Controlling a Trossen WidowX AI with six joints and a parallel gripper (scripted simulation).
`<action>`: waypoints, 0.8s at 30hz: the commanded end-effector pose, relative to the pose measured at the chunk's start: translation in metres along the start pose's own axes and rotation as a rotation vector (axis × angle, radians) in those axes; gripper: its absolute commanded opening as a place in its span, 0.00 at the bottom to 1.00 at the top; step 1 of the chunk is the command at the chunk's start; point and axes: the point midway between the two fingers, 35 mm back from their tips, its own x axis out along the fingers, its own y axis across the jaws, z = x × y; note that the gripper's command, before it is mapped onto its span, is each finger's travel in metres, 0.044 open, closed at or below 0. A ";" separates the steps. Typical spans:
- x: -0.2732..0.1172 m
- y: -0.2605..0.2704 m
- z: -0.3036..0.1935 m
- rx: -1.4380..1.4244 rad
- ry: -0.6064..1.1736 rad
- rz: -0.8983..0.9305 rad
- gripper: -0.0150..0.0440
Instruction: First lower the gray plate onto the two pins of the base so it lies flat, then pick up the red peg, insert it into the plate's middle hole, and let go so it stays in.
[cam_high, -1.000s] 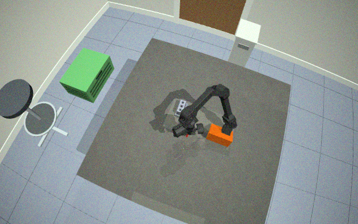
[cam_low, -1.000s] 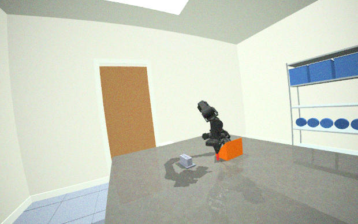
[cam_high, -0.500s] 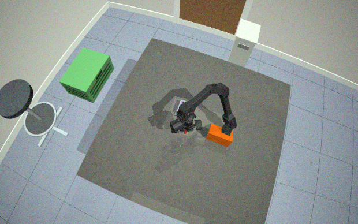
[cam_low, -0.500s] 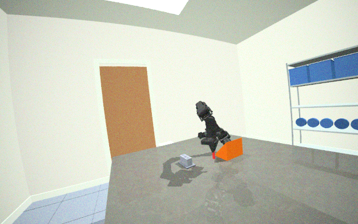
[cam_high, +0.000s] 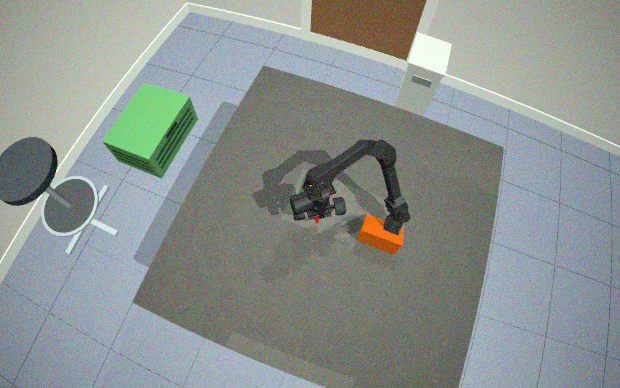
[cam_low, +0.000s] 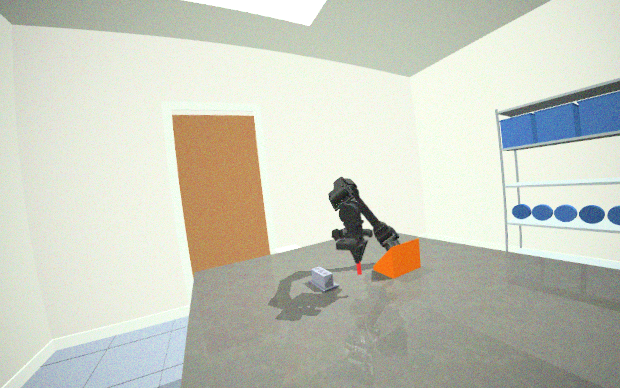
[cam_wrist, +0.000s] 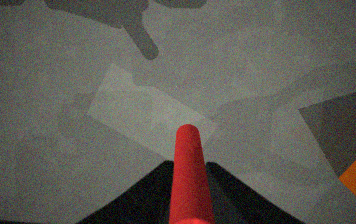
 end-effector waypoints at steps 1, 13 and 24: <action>-0.002 0.001 0.011 0.000 -0.002 0.004 0.25; -0.004 0.004 0.047 0.002 -0.005 0.006 0.25; -0.004 0.002 0.081 0.005 -0.010 0.006 0.25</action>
